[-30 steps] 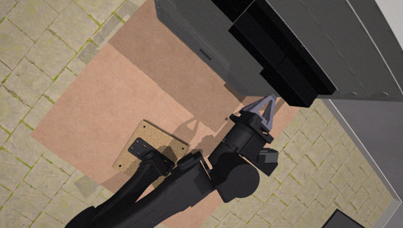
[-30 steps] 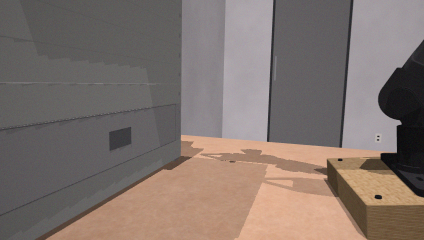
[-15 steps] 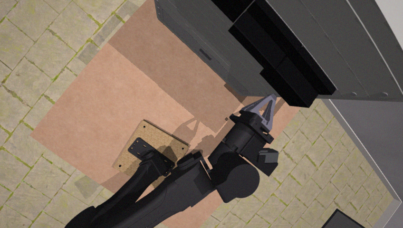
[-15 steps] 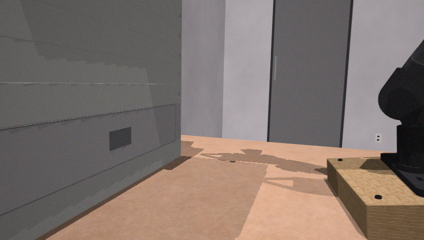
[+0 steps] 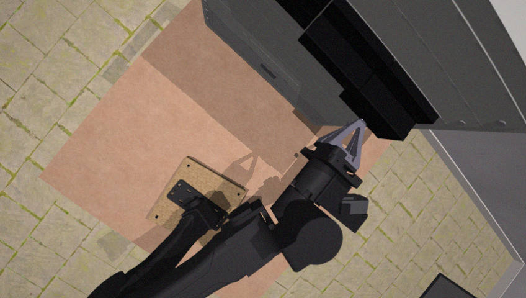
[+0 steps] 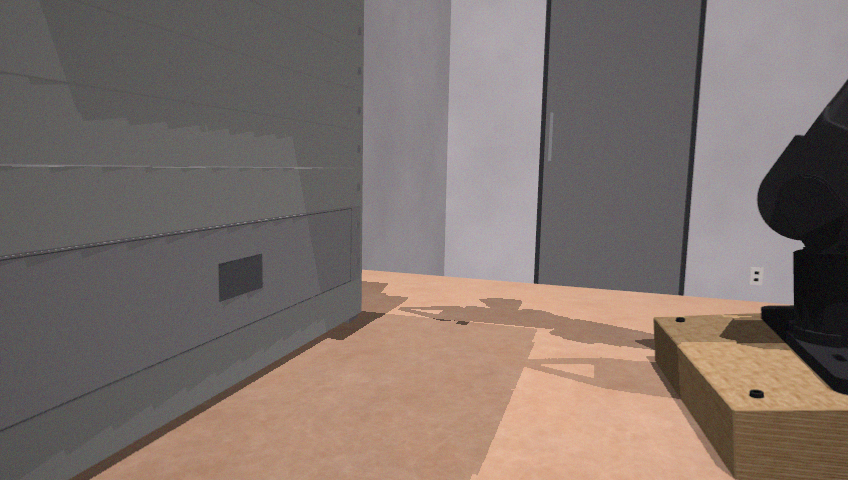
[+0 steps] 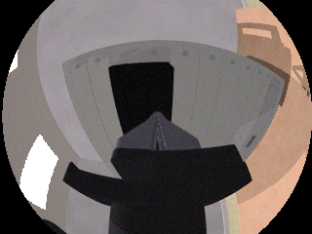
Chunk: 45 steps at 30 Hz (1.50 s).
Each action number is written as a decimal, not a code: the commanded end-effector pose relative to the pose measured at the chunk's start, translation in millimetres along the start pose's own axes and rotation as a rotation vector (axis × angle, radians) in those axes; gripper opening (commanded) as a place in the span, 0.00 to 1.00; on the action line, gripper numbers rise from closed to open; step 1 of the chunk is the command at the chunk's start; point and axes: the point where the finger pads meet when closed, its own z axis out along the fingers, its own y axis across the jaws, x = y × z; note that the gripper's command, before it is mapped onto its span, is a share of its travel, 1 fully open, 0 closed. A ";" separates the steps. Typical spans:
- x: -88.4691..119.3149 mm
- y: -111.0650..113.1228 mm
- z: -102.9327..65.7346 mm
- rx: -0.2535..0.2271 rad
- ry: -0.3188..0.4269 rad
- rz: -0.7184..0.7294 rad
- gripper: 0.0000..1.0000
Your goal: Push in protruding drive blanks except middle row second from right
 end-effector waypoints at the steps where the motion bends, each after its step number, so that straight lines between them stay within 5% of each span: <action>1: 2.1 23.2 -7.5 -0.045 -0.008 -0.031 0.00; 11: 3.2 27.4 -7.6 -0.062 -0.004 -0.037 0.00; 18: 1.8 14.0 12.4 -0.035 0.001 -0.027 0.00; 45: 0.7 15.3 16.4 -0.035 0.000 -0.027 0.00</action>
